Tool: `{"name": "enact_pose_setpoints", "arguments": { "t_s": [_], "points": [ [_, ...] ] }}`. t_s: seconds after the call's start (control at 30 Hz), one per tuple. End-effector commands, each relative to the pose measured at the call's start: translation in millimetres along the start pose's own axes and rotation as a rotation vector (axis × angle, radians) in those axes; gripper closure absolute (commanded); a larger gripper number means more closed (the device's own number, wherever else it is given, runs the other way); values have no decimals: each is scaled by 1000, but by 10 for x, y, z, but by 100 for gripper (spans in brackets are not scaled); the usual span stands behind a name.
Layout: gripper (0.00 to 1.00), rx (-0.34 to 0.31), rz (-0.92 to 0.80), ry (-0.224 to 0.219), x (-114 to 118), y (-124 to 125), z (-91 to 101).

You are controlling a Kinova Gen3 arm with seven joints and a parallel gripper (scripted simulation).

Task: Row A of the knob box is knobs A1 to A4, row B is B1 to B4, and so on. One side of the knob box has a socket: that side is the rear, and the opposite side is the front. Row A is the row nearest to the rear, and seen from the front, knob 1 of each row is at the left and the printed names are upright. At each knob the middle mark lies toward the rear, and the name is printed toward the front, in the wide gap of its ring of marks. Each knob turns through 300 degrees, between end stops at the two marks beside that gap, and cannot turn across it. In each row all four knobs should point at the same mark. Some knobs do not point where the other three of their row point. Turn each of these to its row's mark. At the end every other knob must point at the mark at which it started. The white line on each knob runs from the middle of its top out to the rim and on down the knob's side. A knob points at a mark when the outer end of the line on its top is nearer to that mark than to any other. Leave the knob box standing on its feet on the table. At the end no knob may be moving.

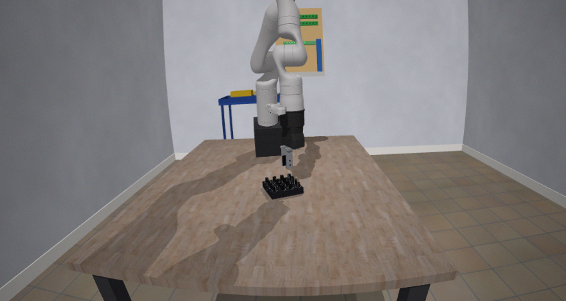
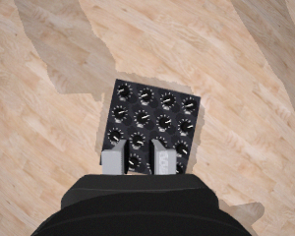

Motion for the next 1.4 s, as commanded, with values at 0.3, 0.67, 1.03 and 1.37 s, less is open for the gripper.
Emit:
{"name": "enact_pose_setpoints", "arguments": {
  "t_s": [0.3, 0.67, 1.03, 1.37],
  "points": [
    [54, 0, 18, 3, 5, 0, 12],
    [54, 1, 18, 3, 6, 0, 0],
    [54, 1, 18, 2, 7, 3, -63],
    [54, 1, 18, 2, 10, 7, -159]
  ]
}}
Point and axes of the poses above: the point where the finger pads meet when closed, its own z axis back along the fingers, its own x axis across the jaws, y = z × x, the point moved 3 cm from there along z, back along the fingers, and after that the axes turned 5 degrees about -z, right-handed, at the moved point
